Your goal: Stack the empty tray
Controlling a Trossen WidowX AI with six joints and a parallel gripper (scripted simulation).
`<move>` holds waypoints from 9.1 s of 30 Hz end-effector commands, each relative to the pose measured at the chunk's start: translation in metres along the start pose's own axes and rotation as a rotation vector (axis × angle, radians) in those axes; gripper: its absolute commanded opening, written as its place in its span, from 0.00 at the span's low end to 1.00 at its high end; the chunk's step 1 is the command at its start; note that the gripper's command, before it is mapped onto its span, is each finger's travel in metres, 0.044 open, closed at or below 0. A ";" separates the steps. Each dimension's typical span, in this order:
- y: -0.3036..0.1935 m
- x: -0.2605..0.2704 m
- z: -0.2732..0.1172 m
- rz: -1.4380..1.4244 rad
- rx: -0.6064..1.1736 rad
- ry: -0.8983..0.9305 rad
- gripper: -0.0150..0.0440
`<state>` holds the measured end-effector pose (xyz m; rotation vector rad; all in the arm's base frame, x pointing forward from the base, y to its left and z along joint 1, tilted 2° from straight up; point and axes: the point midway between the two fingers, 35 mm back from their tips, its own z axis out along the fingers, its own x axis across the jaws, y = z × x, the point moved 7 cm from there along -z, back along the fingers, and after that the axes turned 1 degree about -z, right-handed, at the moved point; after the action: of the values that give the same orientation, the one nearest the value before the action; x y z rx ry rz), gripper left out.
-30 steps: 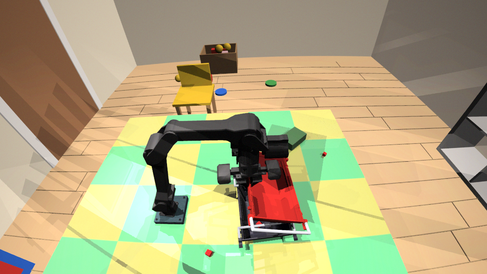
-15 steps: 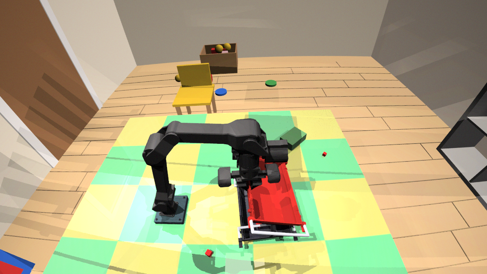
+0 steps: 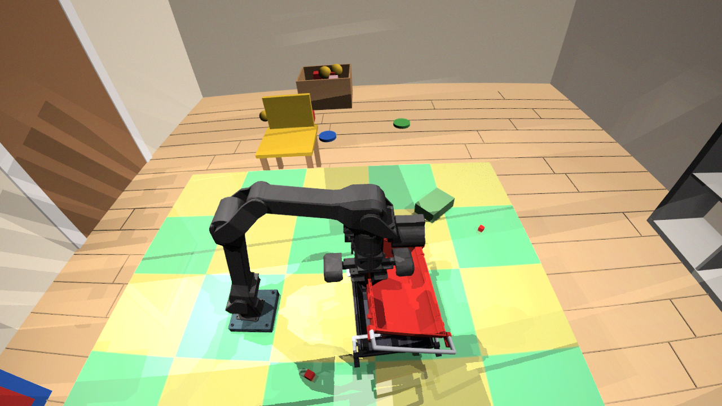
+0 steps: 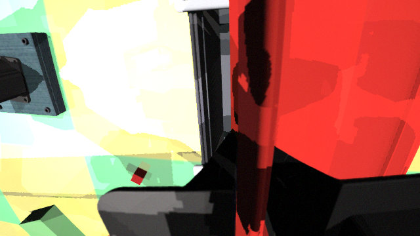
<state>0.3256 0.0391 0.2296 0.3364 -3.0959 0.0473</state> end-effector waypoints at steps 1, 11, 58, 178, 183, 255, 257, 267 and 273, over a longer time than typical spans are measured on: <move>0.000 0.000 -0.002 -0.005 0.003 -0.034 0.25; 0.000 0.005 0.005 -0.005 0.003 -0.034 0.25; 0.000 0.021 0.034 -0.005 0.003 -0.032 0.25; 0.000 0.029 0.060 -0.005 0.003 -0.032 0.25; 0.000 0.029 0.060 -0.005 0.003 -0.032 0.25; 0.000 0.031 0.069 -0.005 0.003 -0.031 0.25; 0.000 0.031 0.069 -0.005 0.003 -0.031 0.25; 0.000 0.031 0.069 -0.005 0.003 -0.031 0.25; 0.000 0.031 0.069 -0.005 0.003 -0.031 0.25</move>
<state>0.2976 0.0314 0.1687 0.3431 -3.1653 0.0420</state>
